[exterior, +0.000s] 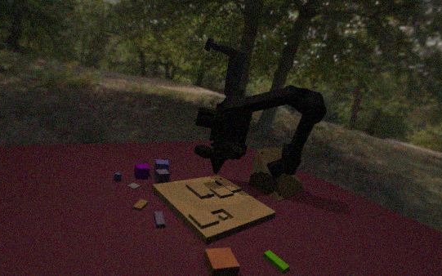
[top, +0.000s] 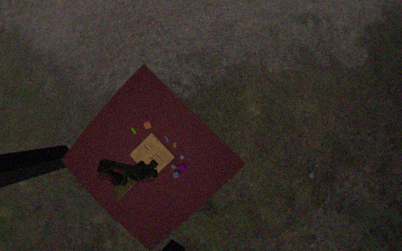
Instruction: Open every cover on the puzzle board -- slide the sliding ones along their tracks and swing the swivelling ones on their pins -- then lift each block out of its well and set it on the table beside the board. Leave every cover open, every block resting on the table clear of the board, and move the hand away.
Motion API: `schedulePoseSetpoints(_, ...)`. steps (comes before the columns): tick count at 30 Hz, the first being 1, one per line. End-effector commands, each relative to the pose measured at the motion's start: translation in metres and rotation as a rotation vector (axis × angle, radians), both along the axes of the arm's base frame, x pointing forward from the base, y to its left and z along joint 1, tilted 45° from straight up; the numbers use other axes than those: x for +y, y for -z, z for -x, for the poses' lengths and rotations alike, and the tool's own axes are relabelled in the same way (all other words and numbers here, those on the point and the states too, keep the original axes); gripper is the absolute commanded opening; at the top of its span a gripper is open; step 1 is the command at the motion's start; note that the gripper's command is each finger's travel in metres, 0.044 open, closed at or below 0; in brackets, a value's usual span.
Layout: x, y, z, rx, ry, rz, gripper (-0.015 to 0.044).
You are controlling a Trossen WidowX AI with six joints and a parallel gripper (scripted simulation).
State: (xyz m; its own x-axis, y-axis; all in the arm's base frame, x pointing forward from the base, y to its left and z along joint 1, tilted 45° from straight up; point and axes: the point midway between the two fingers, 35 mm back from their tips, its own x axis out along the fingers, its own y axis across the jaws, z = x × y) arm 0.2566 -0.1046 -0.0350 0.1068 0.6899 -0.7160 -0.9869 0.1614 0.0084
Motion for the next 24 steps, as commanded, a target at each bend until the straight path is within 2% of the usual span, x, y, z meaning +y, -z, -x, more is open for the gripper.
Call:
schedulePoseSetpoints(1,0.003,0.003,0.000,0.006,0.004,-0.005,0.0000)
schedulePoseSetpoints(24,0.019,0.020,-0.003,0.006,0.004,-0.006,0.0000)
